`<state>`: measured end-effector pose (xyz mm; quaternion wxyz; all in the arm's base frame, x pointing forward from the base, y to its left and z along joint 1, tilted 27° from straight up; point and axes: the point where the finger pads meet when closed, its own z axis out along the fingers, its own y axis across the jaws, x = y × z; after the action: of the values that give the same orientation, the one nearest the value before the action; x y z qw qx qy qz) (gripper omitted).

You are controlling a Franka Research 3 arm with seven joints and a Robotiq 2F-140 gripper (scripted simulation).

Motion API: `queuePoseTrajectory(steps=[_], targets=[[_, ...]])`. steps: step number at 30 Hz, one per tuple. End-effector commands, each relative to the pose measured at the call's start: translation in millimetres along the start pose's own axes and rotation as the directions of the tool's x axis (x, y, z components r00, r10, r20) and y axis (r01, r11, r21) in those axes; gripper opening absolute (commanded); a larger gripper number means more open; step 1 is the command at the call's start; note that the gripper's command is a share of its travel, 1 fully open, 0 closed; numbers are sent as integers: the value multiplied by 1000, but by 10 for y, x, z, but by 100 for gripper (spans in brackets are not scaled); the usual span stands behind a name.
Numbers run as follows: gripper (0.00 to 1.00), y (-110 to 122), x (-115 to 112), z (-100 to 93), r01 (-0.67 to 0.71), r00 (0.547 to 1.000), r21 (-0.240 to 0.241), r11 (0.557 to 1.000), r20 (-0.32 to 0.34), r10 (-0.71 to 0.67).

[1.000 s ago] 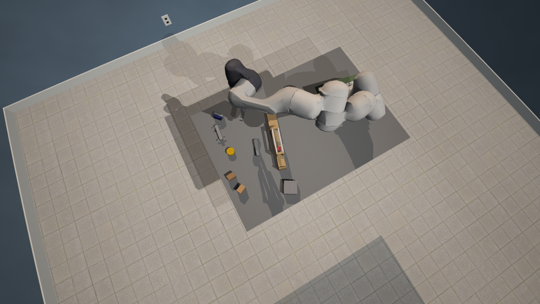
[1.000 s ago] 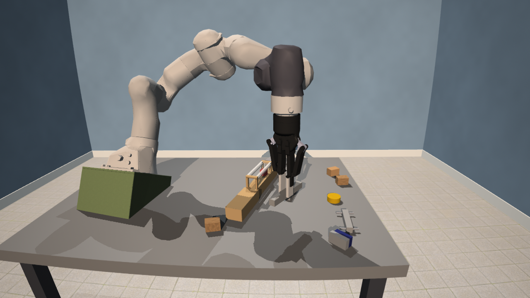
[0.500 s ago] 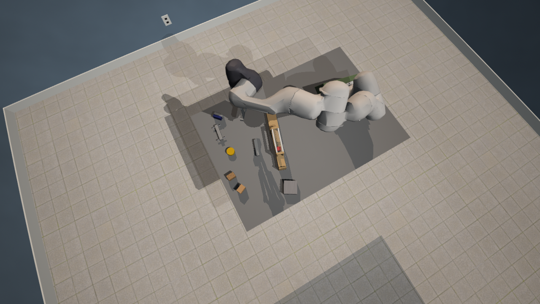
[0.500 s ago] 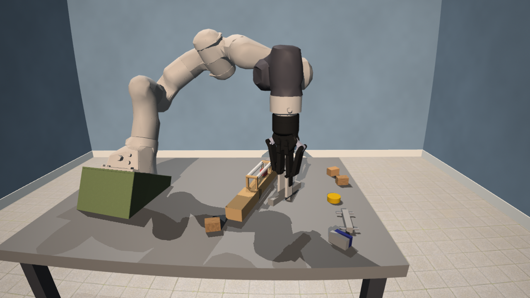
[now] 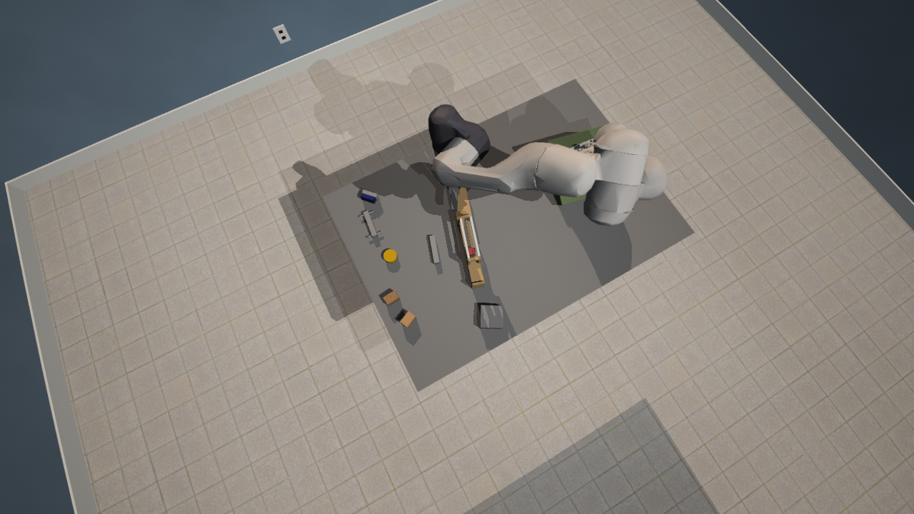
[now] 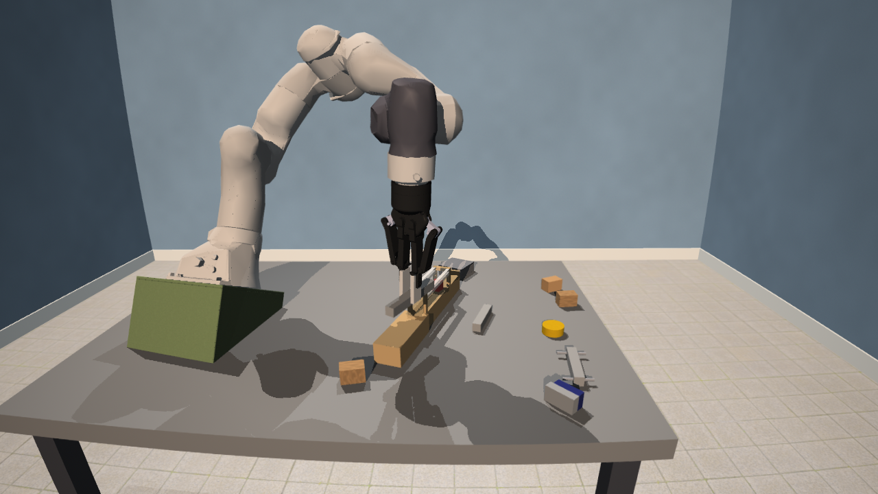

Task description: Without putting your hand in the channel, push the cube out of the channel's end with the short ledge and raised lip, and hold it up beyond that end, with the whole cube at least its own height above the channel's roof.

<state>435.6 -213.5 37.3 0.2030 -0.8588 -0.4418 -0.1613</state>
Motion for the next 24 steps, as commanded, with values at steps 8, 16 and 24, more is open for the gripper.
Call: queuePoseTrajectory(steps=[8, 16, 24], targets=[[0, -235, -75, 59, 191, 981, -66, 979, 51, -188], [0, -209, -88, 412, 191, 981, -66, 979, 51, -188], [0, -204, -90, 479, 191, 981, -66, 979, 51, -188]])
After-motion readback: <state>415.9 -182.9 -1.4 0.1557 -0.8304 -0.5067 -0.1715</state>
